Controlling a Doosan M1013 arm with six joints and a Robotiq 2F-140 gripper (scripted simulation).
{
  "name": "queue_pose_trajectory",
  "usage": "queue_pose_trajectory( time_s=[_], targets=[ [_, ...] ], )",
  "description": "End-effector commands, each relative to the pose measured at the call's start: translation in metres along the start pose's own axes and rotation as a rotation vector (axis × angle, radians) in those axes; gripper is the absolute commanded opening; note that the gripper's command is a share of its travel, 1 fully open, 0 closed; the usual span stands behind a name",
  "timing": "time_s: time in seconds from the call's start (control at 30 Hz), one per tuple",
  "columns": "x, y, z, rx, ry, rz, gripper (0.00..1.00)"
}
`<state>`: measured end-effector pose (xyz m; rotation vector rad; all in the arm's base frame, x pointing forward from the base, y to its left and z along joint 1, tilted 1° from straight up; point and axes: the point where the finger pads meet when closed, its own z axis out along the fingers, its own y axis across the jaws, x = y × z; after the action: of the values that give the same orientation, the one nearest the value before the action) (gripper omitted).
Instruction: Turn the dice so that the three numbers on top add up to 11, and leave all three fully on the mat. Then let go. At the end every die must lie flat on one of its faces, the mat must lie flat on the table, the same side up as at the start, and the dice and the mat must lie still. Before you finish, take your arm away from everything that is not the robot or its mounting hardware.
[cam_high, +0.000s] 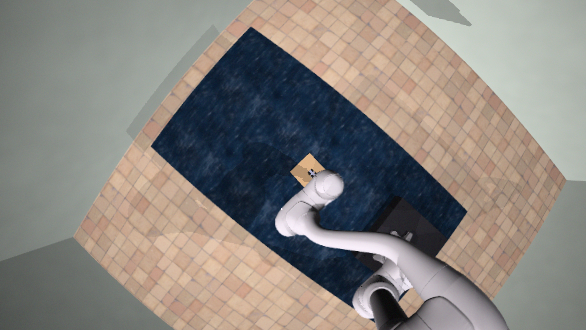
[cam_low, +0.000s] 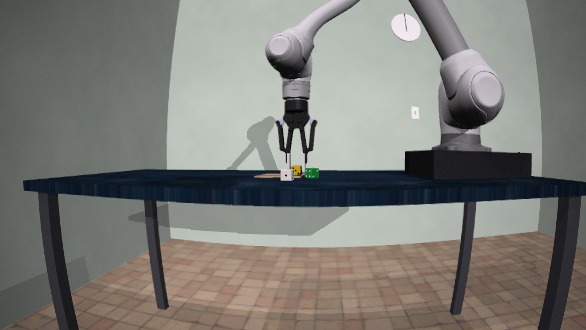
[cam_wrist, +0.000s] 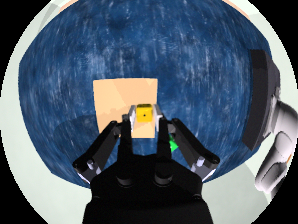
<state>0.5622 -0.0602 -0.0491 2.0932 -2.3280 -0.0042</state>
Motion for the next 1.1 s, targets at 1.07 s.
queue_pose_trajectory(
  time_s=[1.07],
  targets=[
    [0.000, 0.000, -0.074, 0.000, 0.000, 0.000, 0.28]
  ],
)
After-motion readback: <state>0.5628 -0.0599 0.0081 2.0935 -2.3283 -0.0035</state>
